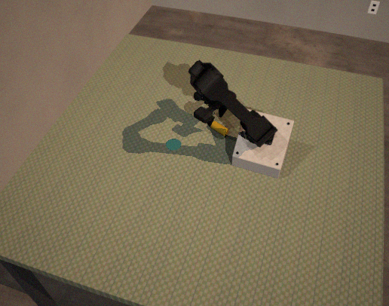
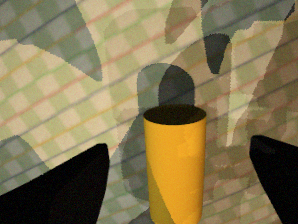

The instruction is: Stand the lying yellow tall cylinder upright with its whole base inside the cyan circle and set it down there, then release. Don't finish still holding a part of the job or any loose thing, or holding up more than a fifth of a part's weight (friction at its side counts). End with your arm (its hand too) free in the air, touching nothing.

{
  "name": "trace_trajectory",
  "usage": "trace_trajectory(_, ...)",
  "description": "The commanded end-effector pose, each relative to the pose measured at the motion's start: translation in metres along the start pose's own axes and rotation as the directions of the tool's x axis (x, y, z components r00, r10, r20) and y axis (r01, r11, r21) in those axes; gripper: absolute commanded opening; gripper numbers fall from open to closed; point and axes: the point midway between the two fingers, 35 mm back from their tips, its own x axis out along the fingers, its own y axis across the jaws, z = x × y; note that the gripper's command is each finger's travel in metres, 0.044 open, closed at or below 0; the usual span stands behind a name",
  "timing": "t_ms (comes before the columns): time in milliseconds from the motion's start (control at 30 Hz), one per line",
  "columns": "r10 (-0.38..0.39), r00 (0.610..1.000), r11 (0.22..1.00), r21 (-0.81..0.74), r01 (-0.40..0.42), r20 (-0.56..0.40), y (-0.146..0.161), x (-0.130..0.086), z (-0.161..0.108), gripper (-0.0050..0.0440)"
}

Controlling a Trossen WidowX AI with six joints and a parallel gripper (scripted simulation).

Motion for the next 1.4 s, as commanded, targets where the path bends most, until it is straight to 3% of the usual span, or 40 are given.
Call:
trace_trajectory(0, 0.004, 1.000, 1.000, 0.008, -0.004, -0.007, 0.000, 0.008, -0.002, 0.0314)
trace_trajectory(633, 0.005, 1.000, 1.000, 0.008, -0.005, -0.008, 0.000, 0.035, -0.004, 0.0314)
trace_trajectory(933, 0.005, 1.000, 1.000, 0.008, -0.005, -0.008, 0.000, 0.036, -0.004, 0.0314)
trace_trajectory(1067, 0.005, 1.000, 1.000, 0.008, -0.005, -0.008, 0.000, 0.036, -0.004, 0.0218)
trace_trajectory(1367, 0.005, 1.000, 1.000, 0.008, -0.005, -0.008, 0.000, 0.036, -0.004, 0.0178)
